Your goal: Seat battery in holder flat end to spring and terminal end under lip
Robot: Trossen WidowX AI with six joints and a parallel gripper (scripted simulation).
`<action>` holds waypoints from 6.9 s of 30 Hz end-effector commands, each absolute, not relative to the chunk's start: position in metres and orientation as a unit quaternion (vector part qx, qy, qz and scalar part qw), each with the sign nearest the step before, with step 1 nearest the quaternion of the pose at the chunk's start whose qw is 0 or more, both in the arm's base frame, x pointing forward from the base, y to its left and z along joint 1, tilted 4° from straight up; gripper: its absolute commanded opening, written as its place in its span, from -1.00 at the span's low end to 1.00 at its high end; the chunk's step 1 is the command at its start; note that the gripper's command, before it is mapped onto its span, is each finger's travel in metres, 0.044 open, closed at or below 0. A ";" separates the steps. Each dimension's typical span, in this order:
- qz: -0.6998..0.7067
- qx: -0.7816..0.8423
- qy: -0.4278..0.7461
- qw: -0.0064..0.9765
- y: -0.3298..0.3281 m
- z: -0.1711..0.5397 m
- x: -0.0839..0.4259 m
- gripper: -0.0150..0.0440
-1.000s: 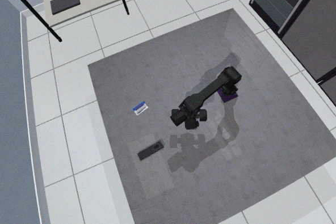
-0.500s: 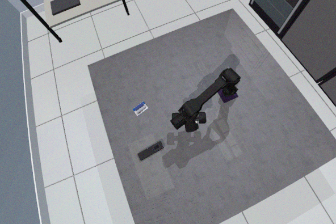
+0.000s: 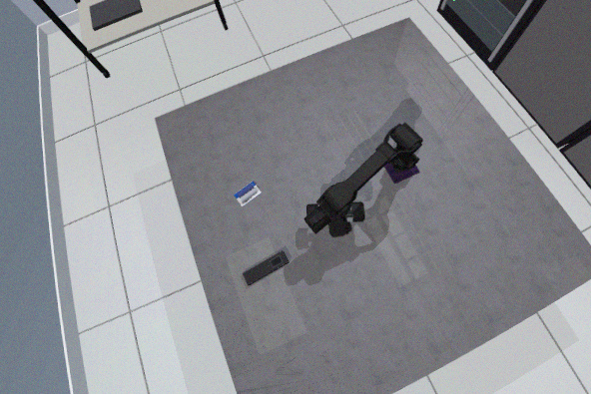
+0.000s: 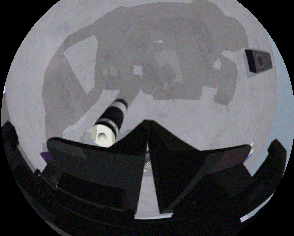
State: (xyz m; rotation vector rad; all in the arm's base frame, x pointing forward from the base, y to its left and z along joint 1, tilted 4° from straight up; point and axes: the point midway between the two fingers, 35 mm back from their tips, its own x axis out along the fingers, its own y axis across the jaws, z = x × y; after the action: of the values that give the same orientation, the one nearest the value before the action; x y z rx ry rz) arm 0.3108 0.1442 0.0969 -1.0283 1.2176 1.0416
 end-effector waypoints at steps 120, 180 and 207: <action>-0.063 0.115 0.683 0.718 0.166 0.073 0.235 0.26; 0.121 -0.093 0.672 0.724 0.061 0.124 0.267 -0.29; 0.140 -0.148 0.742 0.638 0.042 0.092 0.266 -0.29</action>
State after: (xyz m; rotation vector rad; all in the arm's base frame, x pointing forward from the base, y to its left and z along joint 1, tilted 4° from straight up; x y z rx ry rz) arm 0.2660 0.0420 0.0998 -0.3265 1.6424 0.3312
